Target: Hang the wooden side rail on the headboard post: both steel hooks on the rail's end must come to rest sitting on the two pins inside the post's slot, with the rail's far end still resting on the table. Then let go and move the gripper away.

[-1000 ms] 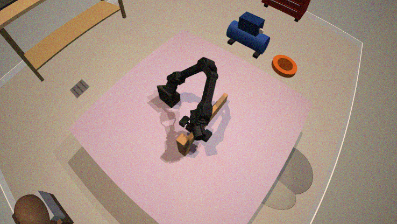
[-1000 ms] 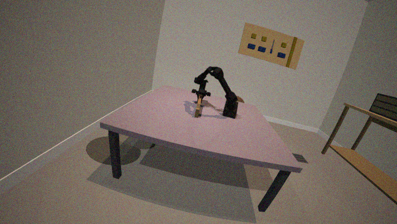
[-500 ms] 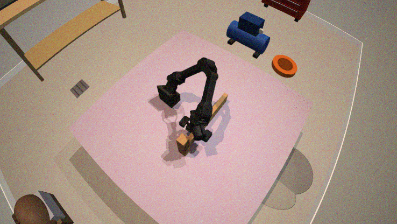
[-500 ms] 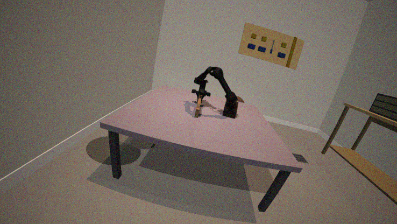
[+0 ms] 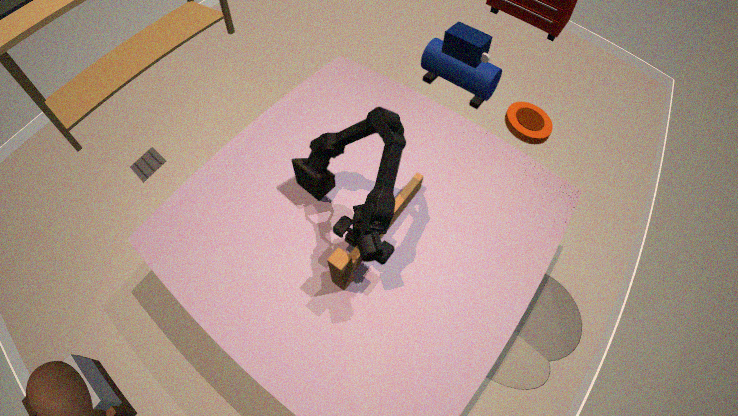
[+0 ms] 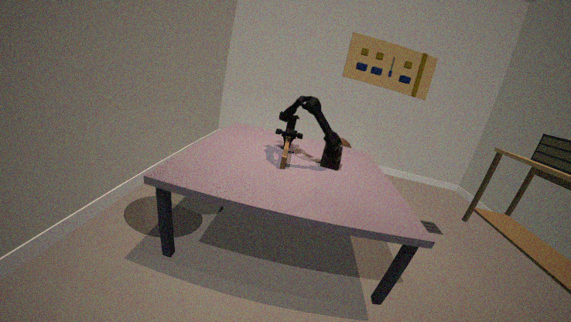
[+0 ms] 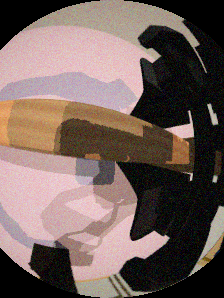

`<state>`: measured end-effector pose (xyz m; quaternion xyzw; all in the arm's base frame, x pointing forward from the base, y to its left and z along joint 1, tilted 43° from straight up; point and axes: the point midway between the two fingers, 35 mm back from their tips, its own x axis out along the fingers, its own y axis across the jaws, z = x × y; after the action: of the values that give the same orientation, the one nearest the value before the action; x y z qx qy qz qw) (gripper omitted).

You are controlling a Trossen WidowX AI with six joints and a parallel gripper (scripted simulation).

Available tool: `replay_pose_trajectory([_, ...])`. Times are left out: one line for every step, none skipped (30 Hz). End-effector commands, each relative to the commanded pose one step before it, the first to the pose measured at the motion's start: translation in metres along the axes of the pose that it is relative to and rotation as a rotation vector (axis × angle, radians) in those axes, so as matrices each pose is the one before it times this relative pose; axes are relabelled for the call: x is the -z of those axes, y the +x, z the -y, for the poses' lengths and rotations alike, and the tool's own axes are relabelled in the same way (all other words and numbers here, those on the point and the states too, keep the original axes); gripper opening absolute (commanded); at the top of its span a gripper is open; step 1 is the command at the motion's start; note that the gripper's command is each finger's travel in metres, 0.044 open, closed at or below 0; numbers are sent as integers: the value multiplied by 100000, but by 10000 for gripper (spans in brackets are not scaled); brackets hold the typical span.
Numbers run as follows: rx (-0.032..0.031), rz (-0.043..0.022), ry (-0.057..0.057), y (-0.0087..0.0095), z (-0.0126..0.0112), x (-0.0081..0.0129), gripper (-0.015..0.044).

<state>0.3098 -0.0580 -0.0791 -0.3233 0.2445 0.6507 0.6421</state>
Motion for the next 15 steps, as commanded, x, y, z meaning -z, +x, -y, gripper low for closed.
replay_pose_trajectory([112, -828, 255, -23, -24, 231, 0])
replay_pose_trajectory([0, 1, 0, 17, 0, 0, 0])
replay_pose_trajectory([0, 1, 0, 17, 0, 0, 0])
replay_pose_trajectory([0, 1, 0, 17, 0, 0, 0])
replay_pose_trajectory([0, 1, 0, 17, 0, 0, 0])
replay_pose_trajectory([0, 1, 0, 17, 0, 0, 0])
replay_pose_trajectory([0, 1, 0, 17, 0, 0, 0])
replay_pose_trajectory([0, 1, 0, 17, 0, 0, 0])
replay_pose_trajectory([0, 1, 0, 17, 0, 0, 0])
replay_pose_trajectory([0, 1, 0, 17, 0, 0, 0])
replay_pose_trajectory([0, 1, 0, 17, 0, 0, 0])
replay_pose_trajectory([0, 1, 0, 17, 0, 0, 0])
replay_pose_trajectory([0, 1, 0, 17, 0, 0, 0])
replay_pose_trajectory([0, 1, 0, 17, 0, 0, 0])
replay_pose_trajectory([0, 1, 0, 17, 0, 0, 0])
